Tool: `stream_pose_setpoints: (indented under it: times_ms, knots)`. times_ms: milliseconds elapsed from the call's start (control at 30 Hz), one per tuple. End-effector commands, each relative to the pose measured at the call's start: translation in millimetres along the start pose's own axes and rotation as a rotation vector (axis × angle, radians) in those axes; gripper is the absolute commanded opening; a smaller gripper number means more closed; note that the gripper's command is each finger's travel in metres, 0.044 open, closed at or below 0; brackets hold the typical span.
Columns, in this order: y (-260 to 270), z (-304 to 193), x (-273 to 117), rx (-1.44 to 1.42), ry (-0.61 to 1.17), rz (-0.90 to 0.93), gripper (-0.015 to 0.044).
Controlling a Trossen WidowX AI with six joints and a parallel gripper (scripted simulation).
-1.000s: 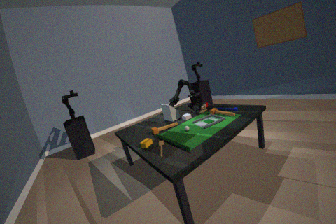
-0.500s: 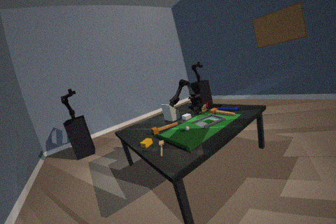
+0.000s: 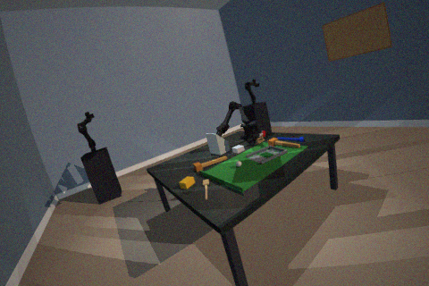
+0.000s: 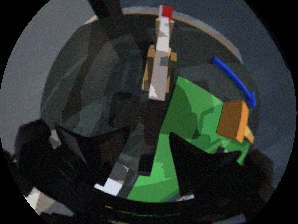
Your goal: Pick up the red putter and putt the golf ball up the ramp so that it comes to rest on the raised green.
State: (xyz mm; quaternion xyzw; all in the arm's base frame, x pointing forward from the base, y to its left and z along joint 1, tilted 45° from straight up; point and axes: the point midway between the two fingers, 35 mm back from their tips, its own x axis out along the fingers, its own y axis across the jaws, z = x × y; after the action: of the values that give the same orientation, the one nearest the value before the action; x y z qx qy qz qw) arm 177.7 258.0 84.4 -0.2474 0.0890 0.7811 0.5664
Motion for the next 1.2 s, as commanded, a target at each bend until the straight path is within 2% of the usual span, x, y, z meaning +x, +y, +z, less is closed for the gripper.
stream_pose_setpoints:
  times_ms: [0, 200, 300, 567, 1167]
  knots:
    - [-0.2, 0.5, -0.3, -0.002, 0.0, -0.001, 0.0177]
    - [-0.2, 0.5, -0.3, -0.002, 0.0, -0.001, 0.002]
    - [-0.2, 0.5, -0.3, -0.002, 0.0, -0.001, 0.0]
    - [-2.2, 0.8, -9.1, -0.003, 0.007, 0.001, 0.0]
    - [-2.9, 19.2, -81.8, 0.0, 0.011, 0.004, 0.0]
